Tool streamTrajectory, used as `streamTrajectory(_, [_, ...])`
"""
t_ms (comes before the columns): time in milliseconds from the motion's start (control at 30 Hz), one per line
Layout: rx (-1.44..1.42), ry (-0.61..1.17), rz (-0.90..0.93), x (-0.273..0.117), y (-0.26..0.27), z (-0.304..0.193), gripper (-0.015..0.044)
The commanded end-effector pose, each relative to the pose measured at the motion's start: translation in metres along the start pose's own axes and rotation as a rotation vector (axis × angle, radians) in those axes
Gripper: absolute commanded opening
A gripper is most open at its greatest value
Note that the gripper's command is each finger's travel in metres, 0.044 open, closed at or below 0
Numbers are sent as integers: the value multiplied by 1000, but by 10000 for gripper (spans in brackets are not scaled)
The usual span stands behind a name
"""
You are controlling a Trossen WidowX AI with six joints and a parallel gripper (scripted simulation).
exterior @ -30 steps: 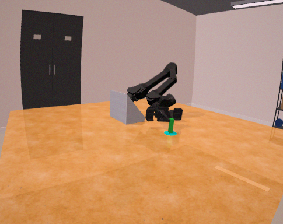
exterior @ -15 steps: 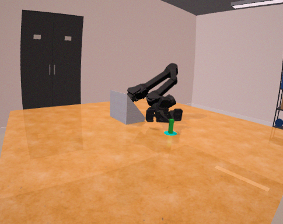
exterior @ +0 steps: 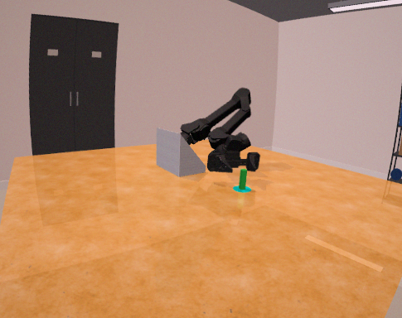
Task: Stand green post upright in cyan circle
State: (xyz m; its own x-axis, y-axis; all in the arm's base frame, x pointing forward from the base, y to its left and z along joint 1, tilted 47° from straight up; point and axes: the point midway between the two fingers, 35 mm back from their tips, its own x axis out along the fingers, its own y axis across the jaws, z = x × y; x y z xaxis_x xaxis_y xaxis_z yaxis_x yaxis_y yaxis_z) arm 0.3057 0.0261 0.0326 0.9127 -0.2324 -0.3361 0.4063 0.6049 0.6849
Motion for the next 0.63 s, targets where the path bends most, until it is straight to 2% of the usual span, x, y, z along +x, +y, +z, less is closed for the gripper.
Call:
streamTrajectory(0, [2, -2, 3, 2, 3, 14, 400])
streamTrajectory(600, [3, -14, 6, -7, 1, 81, 400])
